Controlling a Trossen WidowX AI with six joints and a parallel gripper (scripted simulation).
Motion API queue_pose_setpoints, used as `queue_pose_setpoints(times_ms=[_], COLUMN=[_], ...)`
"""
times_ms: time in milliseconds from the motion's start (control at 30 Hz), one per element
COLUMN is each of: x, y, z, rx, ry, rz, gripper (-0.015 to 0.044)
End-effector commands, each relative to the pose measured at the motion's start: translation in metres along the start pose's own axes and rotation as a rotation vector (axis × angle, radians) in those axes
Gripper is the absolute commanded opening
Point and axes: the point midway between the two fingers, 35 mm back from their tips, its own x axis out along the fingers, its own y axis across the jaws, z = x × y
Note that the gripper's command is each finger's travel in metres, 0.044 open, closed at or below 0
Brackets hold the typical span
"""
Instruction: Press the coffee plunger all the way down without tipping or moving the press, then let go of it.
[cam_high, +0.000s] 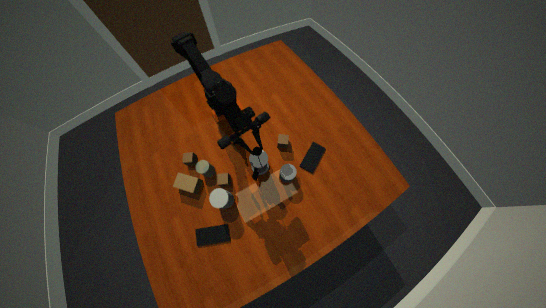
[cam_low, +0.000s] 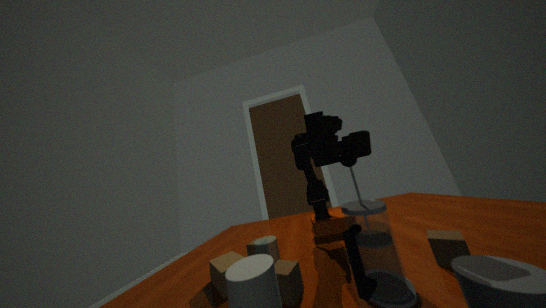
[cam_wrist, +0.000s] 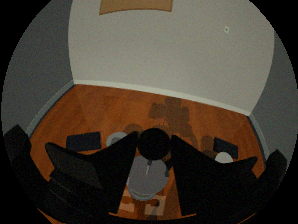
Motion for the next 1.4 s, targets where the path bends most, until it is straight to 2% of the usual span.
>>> queue_pose_setpoints(times_ms=[0, 500, 1367], x=[0.012, 0.028, 0.037], y=[0.0, -0.001, -0.001], z=[-0.036, -0.053, -0.045], rx=[-0.009, -0.009, -0.009], ry=[0.089, 0.088, 0.087], rz=[0.003, 0.003, 0.002], gripper=[0.013, 0.013, 0.013])
